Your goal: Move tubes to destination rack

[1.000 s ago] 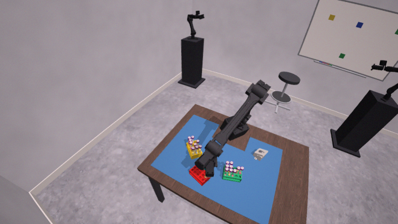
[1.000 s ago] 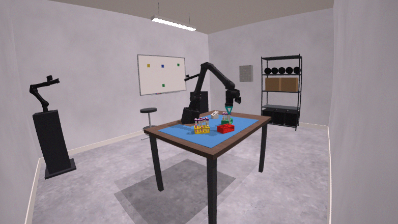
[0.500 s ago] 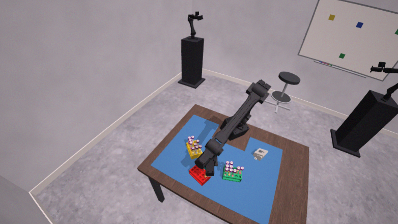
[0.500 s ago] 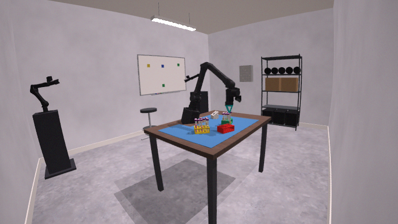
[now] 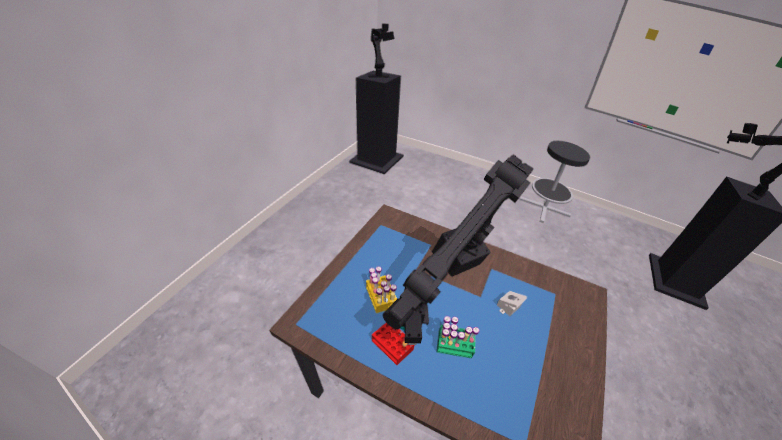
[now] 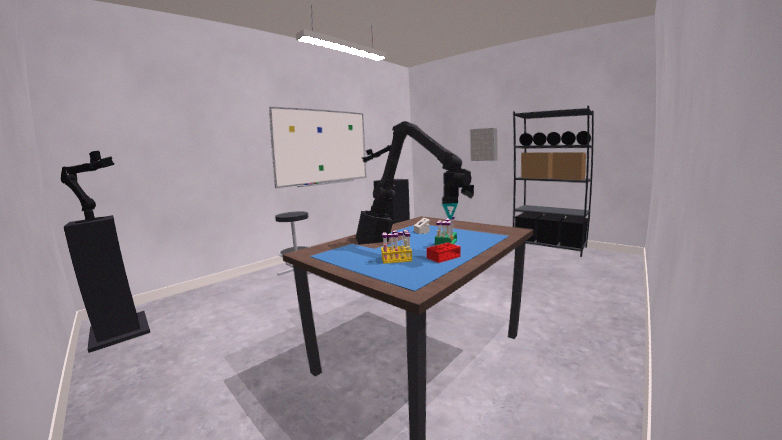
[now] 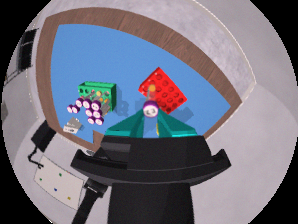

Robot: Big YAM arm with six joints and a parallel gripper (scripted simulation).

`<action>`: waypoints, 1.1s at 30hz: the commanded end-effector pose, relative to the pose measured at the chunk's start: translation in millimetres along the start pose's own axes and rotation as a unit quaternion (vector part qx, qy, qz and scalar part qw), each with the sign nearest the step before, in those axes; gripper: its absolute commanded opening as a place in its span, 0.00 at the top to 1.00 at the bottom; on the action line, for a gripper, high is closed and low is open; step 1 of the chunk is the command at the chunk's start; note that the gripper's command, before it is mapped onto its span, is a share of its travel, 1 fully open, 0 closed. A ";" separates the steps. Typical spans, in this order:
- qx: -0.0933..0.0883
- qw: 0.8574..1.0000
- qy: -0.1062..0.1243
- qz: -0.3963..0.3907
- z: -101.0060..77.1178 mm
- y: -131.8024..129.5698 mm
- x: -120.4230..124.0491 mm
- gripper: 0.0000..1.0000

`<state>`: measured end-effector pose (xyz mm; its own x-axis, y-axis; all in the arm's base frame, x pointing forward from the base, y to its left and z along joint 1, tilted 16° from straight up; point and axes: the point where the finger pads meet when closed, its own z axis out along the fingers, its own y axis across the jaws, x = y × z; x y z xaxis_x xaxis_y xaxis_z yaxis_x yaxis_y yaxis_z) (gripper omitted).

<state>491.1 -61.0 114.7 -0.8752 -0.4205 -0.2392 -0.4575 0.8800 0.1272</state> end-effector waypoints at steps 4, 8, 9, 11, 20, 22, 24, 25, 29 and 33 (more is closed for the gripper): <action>0.021 0.999 -0.029 -0.010 -37.4 -10.6 -15.2 1.00; 0.022 0.999 -0.031 -0.014 -40.2 -10.1 -21.3 1.00; 0.013 1.000 -0.020 -0.011 -25.0 -1.0 -4.8 1.00; 0.011 1.000 -0.018 -0.011 -25.7 2.2 -1.1 1.00; 0.012 1.000 -0.020 -0.014 -27.0 13.2 7.1 1.00; 0.012 1.000 -0.020 -0.015 -27.0 16.0 9.0 1.00; 0.012 1.000 -0.020 -0.016 -26.9 17.5 10.1 1.00; 0.012 1.000 -0.020 -0.016 -26.9 17.5 10.1 1.00; 0.010 1.000 -0.017 -0.015 -26.6 24.2 15.3 1.00; 0.012 1.000 -0.020 -0.014 -26.8 27.2 18.9 1.00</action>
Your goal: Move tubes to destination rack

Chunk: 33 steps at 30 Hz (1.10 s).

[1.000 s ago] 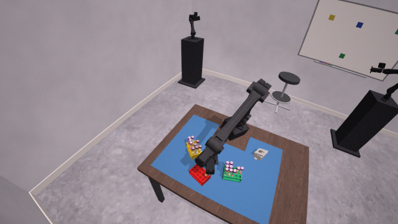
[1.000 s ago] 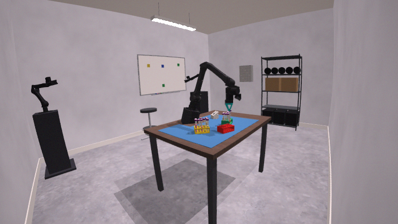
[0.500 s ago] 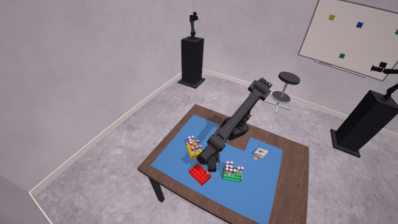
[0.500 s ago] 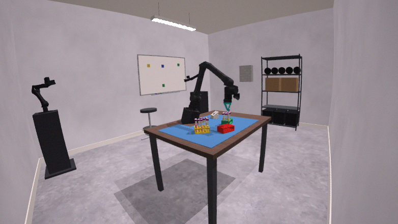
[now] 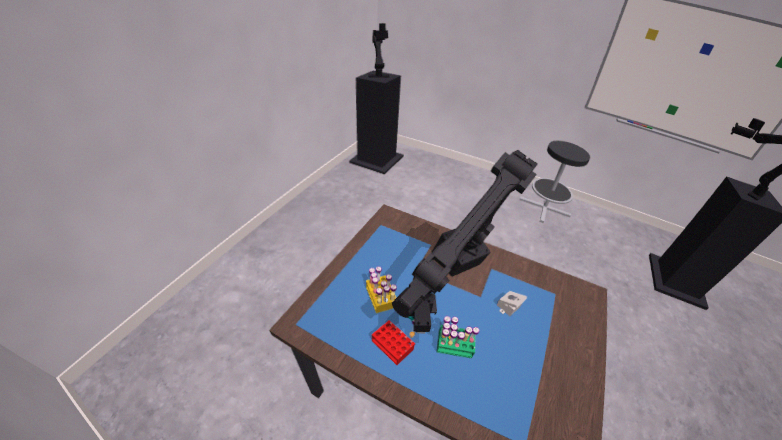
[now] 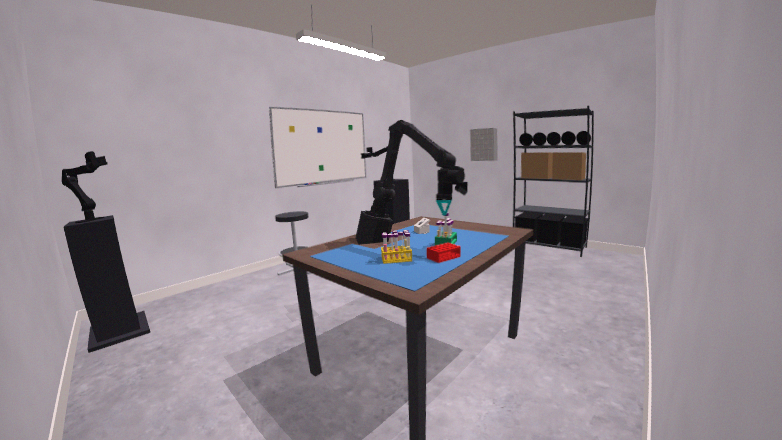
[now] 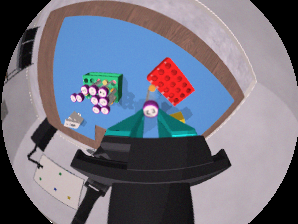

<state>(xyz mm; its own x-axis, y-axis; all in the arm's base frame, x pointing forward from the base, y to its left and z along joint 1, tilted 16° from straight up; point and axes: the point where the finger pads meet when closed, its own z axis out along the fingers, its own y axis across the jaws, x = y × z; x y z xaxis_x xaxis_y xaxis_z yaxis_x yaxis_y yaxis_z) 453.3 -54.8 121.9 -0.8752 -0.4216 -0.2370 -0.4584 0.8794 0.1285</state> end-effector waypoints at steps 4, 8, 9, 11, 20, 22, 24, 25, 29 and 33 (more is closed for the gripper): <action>0.013 1.000 -0.021 -0.012 -15.3 8.2 -4.7 1.00; 0.012 1.000 -0.020 -0.011 -15.1 12.1 -0.8 1.00; 0.012 1.000 -0.020 -0.011 -15.1 12.1 -0.8 1.00; 0.013 1.000 -0.022 -0.007 -15.7 11.7 2.6 1.00; 0.014 1.000 -0.021 -0.005 -17.0 6.3 26.2 1.00; 0.015 1.000 -0.022 -0.006 -16.9 3.3 31.9 1.00; 0.014 1.000 -0.020 -0.005 -16.6 1.3 38.8 1.00; 0.014 1.000 -0.020 -0.005 -16.6 1.3 38.8 1.00; 0.015 1.000 -0.020 -0.005 -16.3 -2.6 48.0 1.00; 0.015 1.000 -0.019 -0.005 -15.9 -7.5 60.7 1.00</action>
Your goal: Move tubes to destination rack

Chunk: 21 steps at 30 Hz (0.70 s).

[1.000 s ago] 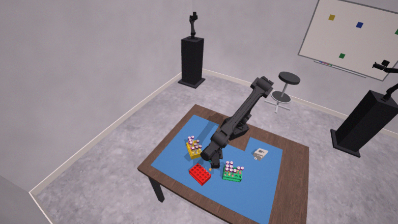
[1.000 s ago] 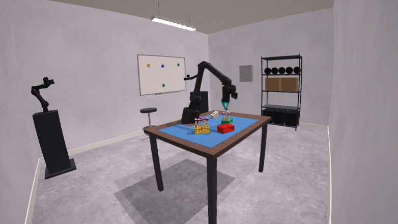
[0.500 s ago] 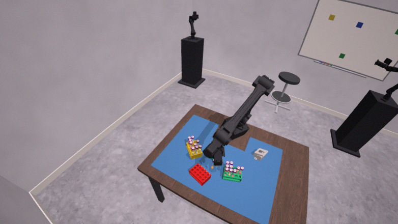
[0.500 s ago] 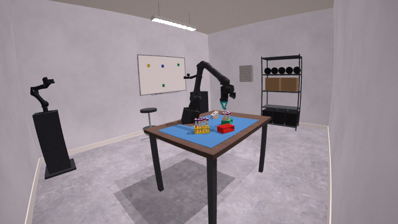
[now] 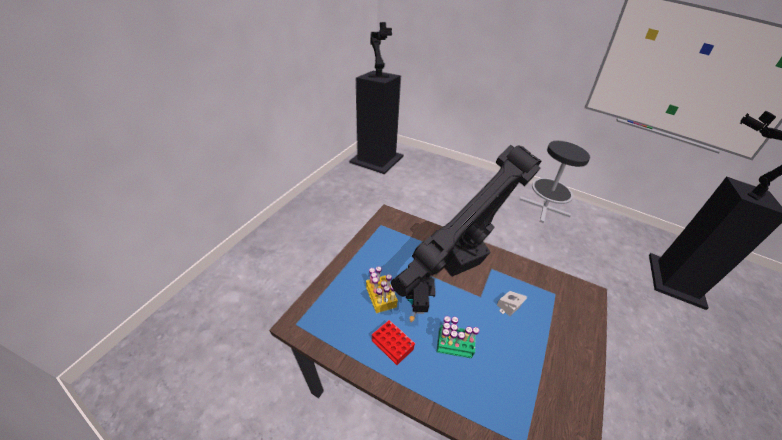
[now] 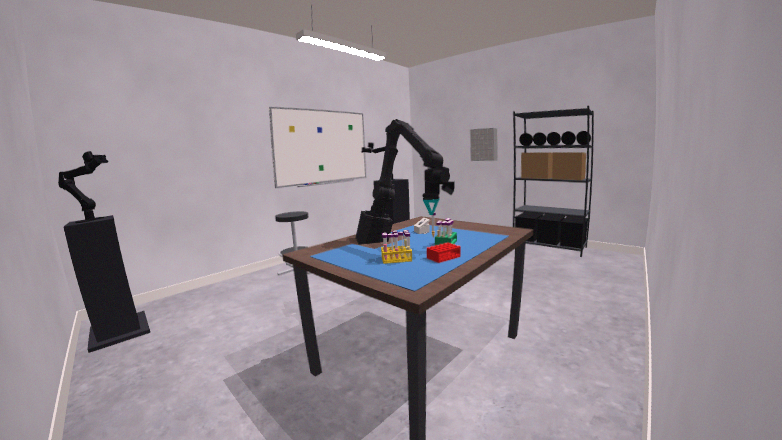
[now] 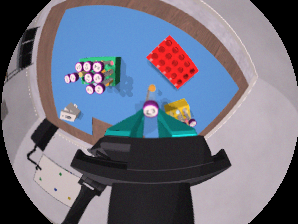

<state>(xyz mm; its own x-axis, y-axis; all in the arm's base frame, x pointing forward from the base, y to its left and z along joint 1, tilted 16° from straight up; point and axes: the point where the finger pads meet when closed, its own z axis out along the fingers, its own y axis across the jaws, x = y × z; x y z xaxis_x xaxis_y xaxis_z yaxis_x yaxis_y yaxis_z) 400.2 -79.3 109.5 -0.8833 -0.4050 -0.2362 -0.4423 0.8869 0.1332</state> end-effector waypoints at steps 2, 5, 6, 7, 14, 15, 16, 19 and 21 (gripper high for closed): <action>0.016 1.000 -0.019 -0.015 -14.1 -11.8 6.5 1.00; 0.023 0.999 -0.027 0.027 -23.7 -20.0 3.6 1.00; 0.025 0.998 -0.029 0.042 -26.0 -22.4 -0.3 1.00; 0.021 0.998 -0.028 0.046 -23.3 -14.2 -6.8 1.00; 0.014 0.990 -0.022 0.141 -17.1 -17.1 3.7 1.00; 0.014 0.987 -0.022 0.157 -17.0 -16.8 3.5 1.00; 0.014 0.985 -0.023 0.173 -17.0 -16.8 3.5 1.00; 0.013 0.980 -0.023 0.198 -17.1 -16.8 3.4 1.00; 0.012 0.979 -0.021 0.204 -14.3 -16.0 19.4 1.00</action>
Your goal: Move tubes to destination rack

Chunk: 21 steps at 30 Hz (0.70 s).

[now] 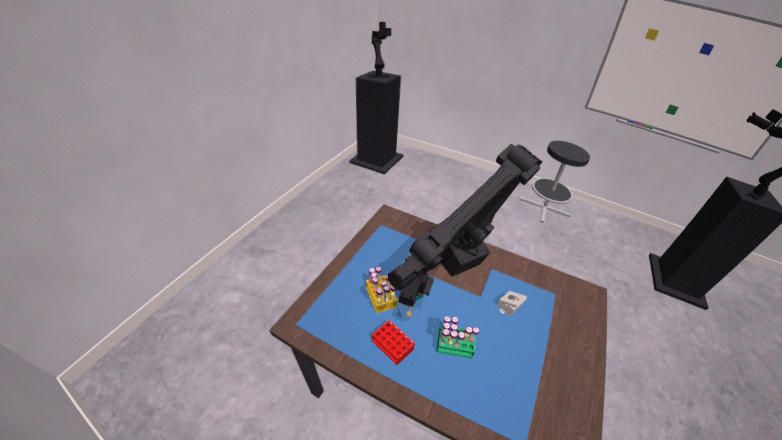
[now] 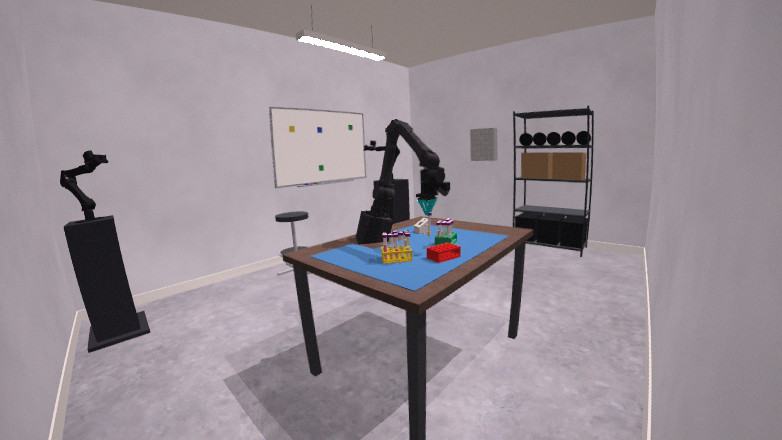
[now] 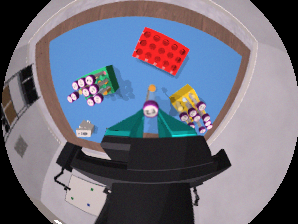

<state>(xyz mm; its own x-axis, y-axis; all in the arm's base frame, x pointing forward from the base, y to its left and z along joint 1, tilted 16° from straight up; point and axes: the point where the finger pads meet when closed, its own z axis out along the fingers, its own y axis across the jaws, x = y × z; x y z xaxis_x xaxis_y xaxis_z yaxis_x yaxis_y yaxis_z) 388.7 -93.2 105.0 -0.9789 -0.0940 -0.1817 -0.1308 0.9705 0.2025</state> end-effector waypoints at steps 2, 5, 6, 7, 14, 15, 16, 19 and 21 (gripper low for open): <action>0.008 0.999 -0.020 0.040 -13.5 -12.2 5.7 1.00; 0.009 0.999 -0.022 0.039 -13.3 -16.5 10.4 1.00; 0.009 0.999 -0.022 0.039 -13.3 -16.5 10.4 1.00; 0.017 0.999 -0.037 0.024 -26.1 -22.8 -1.8 1.00; 0.010 0.999 -0.020 0.029 -12.6 -31.5 33.2 1.00; 0.010 0.999 -0.020 0.029 -12.3 -33.7 35.7 1.00; 0.010 0.999 -0.020 0.029 -11.9 -35.8 38.3 1.00; 0.010 0.999 -0.019 0.029 -12.2 -41.2 46.9 1.00; 0.011 0.999 -0.020 0.029 -12.0 -45.2 52.2 1.00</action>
<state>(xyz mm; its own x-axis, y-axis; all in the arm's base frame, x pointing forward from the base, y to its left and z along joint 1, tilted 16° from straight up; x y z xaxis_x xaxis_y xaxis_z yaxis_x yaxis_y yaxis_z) 339.5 -133.7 85.6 -0.9879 -0.0031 -0.1552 -0.0378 0.9745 0.2213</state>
